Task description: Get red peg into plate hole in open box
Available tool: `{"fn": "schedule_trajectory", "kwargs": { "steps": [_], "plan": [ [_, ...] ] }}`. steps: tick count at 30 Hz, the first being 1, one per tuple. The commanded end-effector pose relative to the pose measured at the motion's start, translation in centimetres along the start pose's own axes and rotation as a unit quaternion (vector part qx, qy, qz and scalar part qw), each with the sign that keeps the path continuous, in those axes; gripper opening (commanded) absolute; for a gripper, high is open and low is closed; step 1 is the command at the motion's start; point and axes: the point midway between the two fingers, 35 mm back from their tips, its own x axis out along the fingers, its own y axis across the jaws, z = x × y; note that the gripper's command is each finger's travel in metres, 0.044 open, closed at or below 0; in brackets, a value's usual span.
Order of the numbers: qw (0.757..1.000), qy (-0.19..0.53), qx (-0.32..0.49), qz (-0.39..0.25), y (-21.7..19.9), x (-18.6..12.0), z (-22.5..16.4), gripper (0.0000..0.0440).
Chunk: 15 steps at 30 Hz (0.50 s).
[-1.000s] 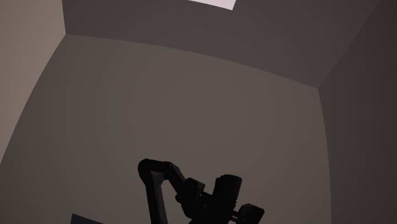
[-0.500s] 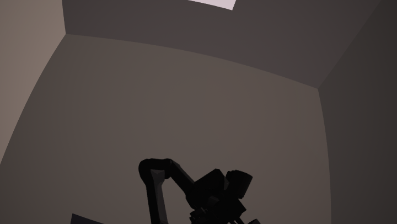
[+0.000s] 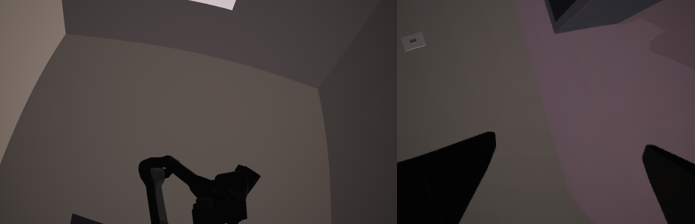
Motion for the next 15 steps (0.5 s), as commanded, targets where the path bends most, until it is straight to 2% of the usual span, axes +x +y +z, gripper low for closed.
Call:
{"fn": "schedule_trajectory", "kwargs": {
  "steps": [1,8,15],
  "plan": [
    [0.998,0.001,-0.056,-0.035,-0.6,-0.3,-0.1,0.0440],
    [0.983,0.003,-0.156,-0.101,-1.8,-1.0,0.2,0.0440],
    [0.953,0.011,-0.251,-0.170,-3.0,-2.2,0.8,0.0440]
  ]
}}
